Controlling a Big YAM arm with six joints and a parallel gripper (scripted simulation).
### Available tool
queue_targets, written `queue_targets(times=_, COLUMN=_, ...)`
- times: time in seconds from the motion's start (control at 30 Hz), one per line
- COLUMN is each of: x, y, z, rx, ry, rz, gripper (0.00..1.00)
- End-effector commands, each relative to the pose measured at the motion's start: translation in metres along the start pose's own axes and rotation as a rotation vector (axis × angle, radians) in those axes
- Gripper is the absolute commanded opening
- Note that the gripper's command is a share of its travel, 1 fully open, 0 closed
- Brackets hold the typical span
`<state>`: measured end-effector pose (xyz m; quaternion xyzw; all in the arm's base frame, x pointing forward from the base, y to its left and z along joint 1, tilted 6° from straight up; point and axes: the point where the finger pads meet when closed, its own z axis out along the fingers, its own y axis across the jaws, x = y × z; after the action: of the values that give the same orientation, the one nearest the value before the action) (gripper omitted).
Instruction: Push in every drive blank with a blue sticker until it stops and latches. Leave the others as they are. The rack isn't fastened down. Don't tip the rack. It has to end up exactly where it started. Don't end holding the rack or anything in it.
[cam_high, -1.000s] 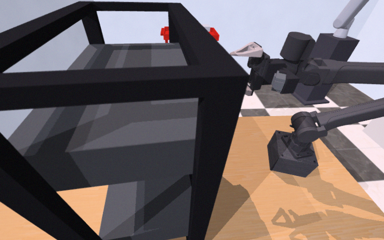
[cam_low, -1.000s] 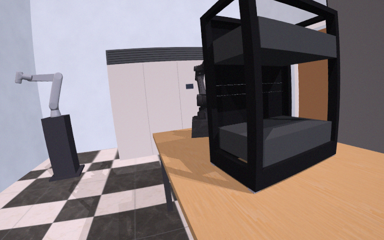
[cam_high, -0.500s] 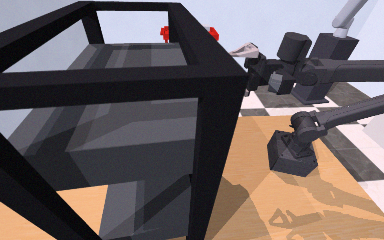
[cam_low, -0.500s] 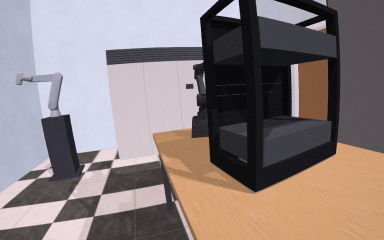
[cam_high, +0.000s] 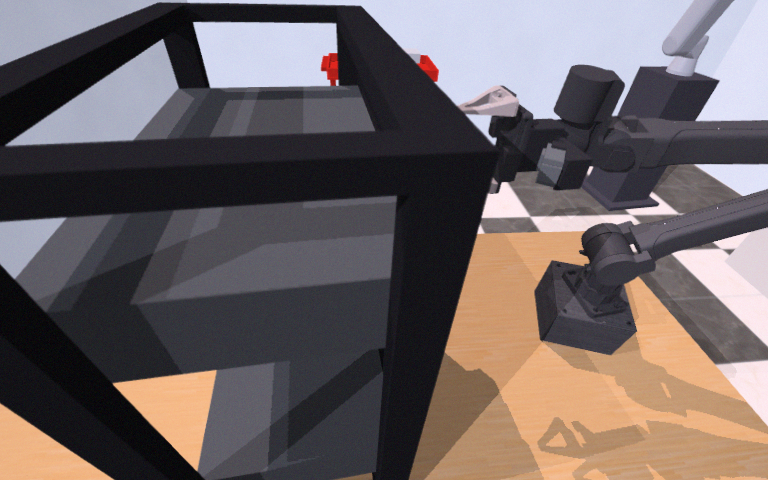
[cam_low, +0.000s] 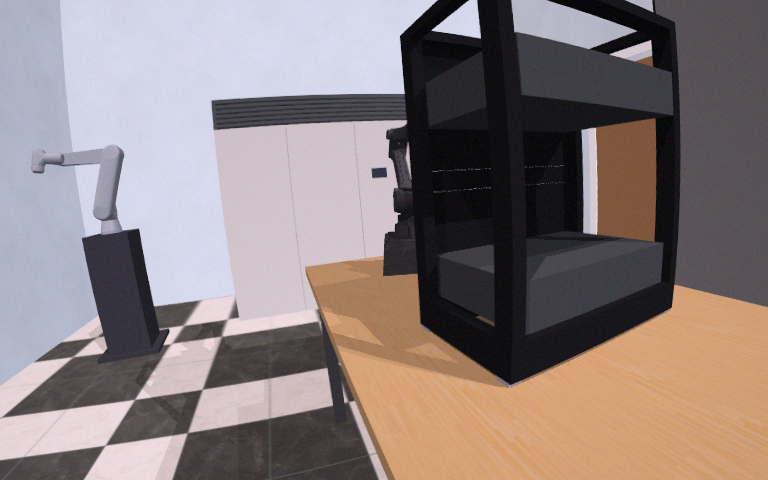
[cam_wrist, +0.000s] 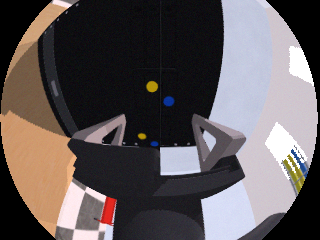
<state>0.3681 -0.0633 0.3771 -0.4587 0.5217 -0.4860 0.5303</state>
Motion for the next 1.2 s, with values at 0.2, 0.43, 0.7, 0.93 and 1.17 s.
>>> queue_targets(times=0.2, x=-0.0022, y=-0.0305, z=0.0028, rx=0.060, ry=-0.004, rz=-0.025, gripper=1.00)
queue_targets(times=0.43, x=-0.0022, y=-0.0305, z=0.0028, rx=0.060, ry=-0.004, rz=-0.025, gripper=1.00)
queue_targets(times=0.7, x=-0.0022, y=-0.0305, z=0.0028, rx=0.060, ry=-0.004, rz=-0.025, gripper=1.00)
queue_targets(times=0.93, x=-0.0022, y=-0.0305, z=0.0028, rx=0.060, ry=-0.004, rz=-0.025, gripper=1.00)
queue_targets(times=1.17, x=0.0033, y=-0.0253, z=0.0033, rx=0.050, ry=0.004, rz=-0.023, gripper=1.00)
